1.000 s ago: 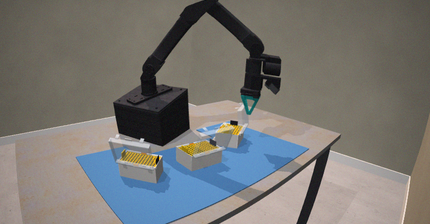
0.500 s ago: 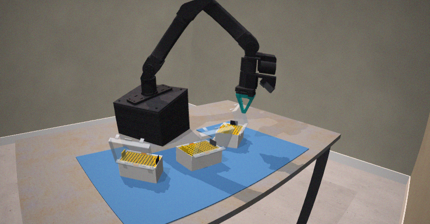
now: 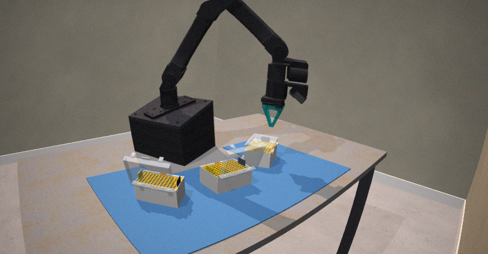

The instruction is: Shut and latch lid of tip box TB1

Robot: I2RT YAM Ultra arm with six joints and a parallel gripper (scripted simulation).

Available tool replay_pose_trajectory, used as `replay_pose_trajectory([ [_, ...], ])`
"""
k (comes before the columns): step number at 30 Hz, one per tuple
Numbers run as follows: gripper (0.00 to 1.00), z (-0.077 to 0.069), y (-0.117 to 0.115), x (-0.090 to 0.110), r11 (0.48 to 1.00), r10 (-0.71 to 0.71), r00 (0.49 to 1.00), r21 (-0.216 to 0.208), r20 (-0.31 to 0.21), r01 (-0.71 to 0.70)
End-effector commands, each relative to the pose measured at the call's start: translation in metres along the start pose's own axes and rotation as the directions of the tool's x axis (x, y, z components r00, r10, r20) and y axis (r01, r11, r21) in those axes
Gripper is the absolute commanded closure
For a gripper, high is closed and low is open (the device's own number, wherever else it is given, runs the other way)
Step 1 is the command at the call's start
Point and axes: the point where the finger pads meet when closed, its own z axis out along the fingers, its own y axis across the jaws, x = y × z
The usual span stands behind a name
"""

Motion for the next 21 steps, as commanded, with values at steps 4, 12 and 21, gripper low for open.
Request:
replay_pose_trajectory([
  [4, 1.0, -0.0111, 0.0017, -0.0027, 1.0, 0.005, 0.999, -0.01, 0.038, -0.004],
  [12, 1.0, -0.0112, 0.0017, -0.0014, 1.0, 0.005, 0.999, -0.01, 0.038, -0.004],
  [21, 1.0, -0.0112, 0.0017, -0.0015, 1.0, 0.004, 0.999, -0.01, 0.038, -0.004],
])
